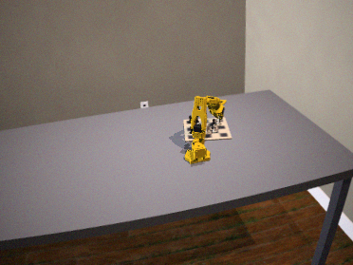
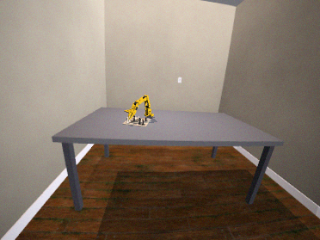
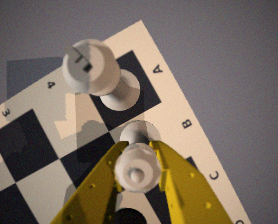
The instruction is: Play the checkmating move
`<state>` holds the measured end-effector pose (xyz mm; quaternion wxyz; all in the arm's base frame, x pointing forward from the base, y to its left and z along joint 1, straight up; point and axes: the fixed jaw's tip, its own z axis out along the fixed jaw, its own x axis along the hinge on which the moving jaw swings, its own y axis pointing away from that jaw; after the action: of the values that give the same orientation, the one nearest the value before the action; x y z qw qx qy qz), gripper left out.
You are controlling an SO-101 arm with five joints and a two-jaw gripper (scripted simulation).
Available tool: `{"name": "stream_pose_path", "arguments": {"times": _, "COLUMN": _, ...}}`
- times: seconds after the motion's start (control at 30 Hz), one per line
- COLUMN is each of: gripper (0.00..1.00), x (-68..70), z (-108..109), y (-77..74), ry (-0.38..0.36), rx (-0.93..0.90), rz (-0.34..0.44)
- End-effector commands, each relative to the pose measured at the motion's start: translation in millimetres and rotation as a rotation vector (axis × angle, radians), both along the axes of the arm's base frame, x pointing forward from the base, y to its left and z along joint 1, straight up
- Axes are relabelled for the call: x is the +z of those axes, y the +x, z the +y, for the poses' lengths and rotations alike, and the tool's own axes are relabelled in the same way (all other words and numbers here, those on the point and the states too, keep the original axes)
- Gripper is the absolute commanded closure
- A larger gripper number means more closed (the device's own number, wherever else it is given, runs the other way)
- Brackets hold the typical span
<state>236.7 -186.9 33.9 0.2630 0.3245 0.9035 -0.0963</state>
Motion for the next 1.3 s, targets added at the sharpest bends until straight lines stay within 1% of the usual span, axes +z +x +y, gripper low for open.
{"name": "stream_pose_path", "arguments": {"times": 0.0, "gripper": 0.99, "x": -3.6, "z": -0.1, "y": -4.2, "ry": 0.009, "rx": -0.01, "rz": 0.009}}
{"name": "stream_pose_path", "arguments": {"times": 0.97, "gripper": 1.0, "x": -3.2, "z": -0.2, "y": -4.2, "ry": 0.009, "rx": -0.01, "rz": 0.009}}
{"name": "stream_pose_path", "arguments": {"times": 1.13, "gripper": 1.0, "x": -0.1, "z": -0.6, "y": -4.5, "ry": 0.008, "rx": -0.01, "rz": 0.009}}
{"name": "stream_pose_path", "arguments": {"times": 1.27, "gripper": 1.0, "x": 5.5, "z": -1.2, "y": -5.3, "ry": 0.007, "rx": -0.011, "rz": 0.01}}
